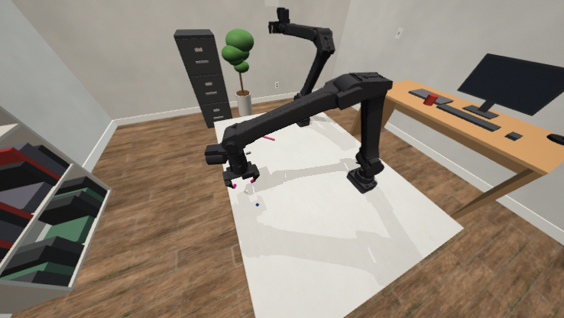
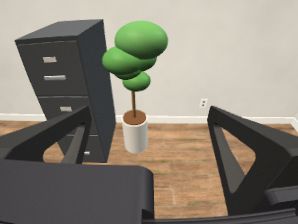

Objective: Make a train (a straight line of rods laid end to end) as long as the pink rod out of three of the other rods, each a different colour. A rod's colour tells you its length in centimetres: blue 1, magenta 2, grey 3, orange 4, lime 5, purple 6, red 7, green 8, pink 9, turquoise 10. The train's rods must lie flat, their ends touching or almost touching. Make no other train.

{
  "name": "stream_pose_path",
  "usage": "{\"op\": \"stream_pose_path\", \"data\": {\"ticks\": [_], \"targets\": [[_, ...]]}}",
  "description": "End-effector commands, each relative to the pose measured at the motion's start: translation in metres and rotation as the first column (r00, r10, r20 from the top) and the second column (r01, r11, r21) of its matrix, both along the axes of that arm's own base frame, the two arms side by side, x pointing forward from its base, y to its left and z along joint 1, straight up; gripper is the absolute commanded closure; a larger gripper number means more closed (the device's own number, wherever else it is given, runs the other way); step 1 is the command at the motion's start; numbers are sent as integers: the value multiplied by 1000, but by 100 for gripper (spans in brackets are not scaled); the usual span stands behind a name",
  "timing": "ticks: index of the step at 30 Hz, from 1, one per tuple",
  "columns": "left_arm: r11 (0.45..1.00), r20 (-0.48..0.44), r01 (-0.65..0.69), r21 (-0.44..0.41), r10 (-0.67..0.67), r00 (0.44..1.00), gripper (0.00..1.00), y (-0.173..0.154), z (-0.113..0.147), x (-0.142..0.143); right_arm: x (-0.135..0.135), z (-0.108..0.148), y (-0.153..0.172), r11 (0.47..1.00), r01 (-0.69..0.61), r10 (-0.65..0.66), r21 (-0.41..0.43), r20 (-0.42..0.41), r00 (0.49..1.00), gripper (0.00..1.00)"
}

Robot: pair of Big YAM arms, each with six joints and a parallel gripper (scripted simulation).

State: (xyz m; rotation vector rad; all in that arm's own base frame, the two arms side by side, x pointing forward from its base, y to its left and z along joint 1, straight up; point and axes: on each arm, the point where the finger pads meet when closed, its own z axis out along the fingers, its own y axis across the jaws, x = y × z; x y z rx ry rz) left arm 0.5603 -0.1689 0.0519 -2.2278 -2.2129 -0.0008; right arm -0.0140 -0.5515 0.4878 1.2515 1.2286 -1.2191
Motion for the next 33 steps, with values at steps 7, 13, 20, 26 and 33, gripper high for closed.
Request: {"op": "stream_pose_path", "data": {"ticks": [7,13,20,26,33], "targets": [[1000,34,14,-12,-14,999,0,-2,14,7,-3,13,7,999,4,-3,-35,8,1000,0],[1000,36,-9,-14,10,999,0,-10,14,7,-3,13,7,999,4,-3,-35,8,1000,0],[994,44,-111,-22,112,993,0,-29,16,14,-3,13,7,999,4,-3,-35,8,1000,0],[948,26,-317,-20,317,948,0,-56,12,4,-3,13,7,999,4,-3,-35,8,1000,0],[891,20,-454,-21,454,891,0,-64,11,1,-3,13,7,999,4,-3,-35,8,1000,0]]}}
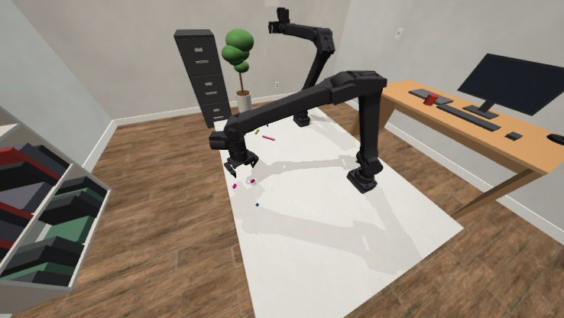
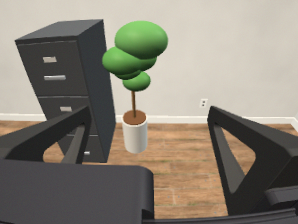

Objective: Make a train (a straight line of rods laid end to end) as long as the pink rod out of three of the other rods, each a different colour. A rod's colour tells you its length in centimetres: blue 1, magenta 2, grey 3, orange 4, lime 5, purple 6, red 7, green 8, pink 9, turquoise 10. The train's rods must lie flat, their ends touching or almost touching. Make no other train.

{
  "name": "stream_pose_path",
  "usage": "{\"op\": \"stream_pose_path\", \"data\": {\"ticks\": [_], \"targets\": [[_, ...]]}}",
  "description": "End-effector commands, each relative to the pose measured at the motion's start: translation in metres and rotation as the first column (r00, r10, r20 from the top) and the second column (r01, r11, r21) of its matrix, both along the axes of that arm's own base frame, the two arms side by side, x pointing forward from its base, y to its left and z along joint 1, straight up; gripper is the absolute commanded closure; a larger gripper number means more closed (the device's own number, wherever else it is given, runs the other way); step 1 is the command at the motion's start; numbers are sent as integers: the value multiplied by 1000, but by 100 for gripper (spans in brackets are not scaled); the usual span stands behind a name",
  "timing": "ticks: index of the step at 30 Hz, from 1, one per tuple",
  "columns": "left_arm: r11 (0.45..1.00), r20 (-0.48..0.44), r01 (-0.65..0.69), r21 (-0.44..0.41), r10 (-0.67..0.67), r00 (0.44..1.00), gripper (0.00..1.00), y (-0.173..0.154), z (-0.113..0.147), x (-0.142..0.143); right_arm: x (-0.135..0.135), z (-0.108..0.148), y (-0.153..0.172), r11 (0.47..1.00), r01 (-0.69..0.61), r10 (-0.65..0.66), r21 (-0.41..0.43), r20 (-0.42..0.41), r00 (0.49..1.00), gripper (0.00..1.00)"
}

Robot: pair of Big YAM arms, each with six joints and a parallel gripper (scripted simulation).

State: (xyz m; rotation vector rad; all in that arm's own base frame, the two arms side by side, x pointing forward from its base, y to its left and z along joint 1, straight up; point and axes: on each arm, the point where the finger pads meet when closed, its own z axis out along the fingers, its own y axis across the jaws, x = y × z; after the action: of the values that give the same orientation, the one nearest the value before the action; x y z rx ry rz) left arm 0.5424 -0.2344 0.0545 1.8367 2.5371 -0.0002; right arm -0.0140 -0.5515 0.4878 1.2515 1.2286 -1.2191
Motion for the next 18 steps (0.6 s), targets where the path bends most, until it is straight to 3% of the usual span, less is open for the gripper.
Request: {"op": "stream_pose_path", "data": {"ticks": [1,3,9,16,18], "targets": [[986,20,-168,-9,168,986,0,2,9,20,-3,13,7,999,4,-3,-35,8,1000,0],[976,18,-217,-11,217,976,0,-20,9,12,-3,13,7,999,4,-3,-35,8,1000,0],[922,14,-387,-17,387,922,0,-43,9,3,-3,13,7,999,4,-3,-35,8,1000,0],[868,11,-495,-20,496,868,0,-59,9,-4,-3,13,7,999,4,-3,-35,8,1000,0],[828,9,-560,-21,561,828,0,-56,9,-2,-3,13,7,999,4,-3,-35,8,1000,0]]}}
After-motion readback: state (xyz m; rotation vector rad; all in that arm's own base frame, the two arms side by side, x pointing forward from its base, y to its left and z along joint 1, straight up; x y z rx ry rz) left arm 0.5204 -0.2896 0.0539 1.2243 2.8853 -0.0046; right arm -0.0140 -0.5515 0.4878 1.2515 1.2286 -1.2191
